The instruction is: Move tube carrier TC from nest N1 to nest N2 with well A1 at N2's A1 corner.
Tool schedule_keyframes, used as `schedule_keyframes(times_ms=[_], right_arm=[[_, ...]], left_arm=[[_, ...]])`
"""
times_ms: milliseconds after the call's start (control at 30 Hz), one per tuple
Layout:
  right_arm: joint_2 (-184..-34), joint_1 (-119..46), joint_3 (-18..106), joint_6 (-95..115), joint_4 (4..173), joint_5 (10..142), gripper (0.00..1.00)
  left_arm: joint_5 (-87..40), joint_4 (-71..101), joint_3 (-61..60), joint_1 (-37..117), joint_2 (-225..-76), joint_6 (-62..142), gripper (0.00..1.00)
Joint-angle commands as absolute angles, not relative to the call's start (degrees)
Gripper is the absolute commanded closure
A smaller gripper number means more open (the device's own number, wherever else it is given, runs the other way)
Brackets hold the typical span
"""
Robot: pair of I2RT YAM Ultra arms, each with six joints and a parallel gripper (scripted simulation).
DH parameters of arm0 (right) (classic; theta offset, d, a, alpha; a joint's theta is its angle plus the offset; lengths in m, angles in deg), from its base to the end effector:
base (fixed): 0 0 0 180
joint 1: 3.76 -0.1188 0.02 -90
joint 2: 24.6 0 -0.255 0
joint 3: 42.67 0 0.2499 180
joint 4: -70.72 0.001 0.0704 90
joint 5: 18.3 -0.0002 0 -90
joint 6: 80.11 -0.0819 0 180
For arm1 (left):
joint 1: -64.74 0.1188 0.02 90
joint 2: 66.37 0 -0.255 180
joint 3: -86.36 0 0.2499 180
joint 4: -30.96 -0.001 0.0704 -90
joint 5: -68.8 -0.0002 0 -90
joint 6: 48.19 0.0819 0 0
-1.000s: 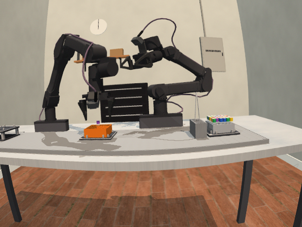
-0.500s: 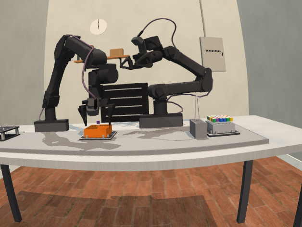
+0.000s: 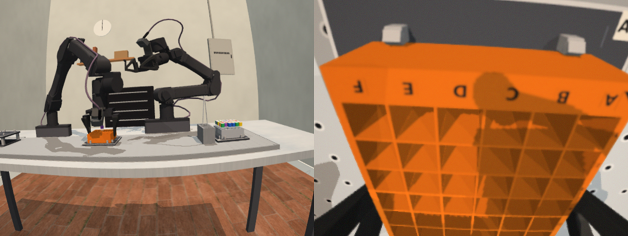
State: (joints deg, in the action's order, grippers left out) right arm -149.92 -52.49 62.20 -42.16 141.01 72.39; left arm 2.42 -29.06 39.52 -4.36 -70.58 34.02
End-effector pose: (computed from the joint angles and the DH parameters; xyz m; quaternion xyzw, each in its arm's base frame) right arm 0.2620 0.3015 0.0873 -0.0290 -0.9995 0.0011 0.0088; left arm 0.0631 -0.0704 0.2631 0.2979 0.7404 -0.2312 0.5565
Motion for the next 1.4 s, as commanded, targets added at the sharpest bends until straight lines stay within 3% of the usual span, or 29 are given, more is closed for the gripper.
schedule_keyframes(times_ms=[0, 167, 500, 733, 767, 800, 833, 1367], right_arm=[[-150.12, -52.66, 61.12, -42.53, 138.87, 71.22, 0.0], [-149.64, -52.66, 61.16, -42.53, 138.83, 71.22, 0.0], [-149.62, -52.66, 61.76, -42.53, 139.51, 71.7, 0.17], [-149.62, -52.66, 61.76, -42.53, 139.51, 71.7, 0.2], [-149.62, -52.66, 61.76, -42.53, 139.51, 71.7, 0.31], [-148.92, -53.08, 60.84, -43.01, 138.69, 71.71, 0.2], [-148.8, -53.08, 61.6, -43.01, 139.64, 71.71, 0.16], [-143.66, -53.04, 77.65, -42.79, 160.24, 71.71, 0.16]], left_arm=[[3.09, -28.65, 39.32, -5.15, -70.36, 33.84, 0.0], [3.09, -28.65, 39.32, -5.15, -70.36, 33.84, 0.0], [3.09, -28.65, 39.32, -5.15, -70.36, 33.84, 0.0], [3.09, -28.65, 39.32, -5.15, -70.36, 33.84, 0.0], [3.09, -28.65, 39.32, -5.15, -70.36, 33.84, 0.0], [3.09, -28.65, 39.32, -5.15, -70.36, 33.84, 0.0], [3.09, -28.65, 39.32, -5.15, -70.36, 33.84, 0.0], [3.09, -28.65, 39.32, -5.15, -70.36, 33.84, 0.0]])
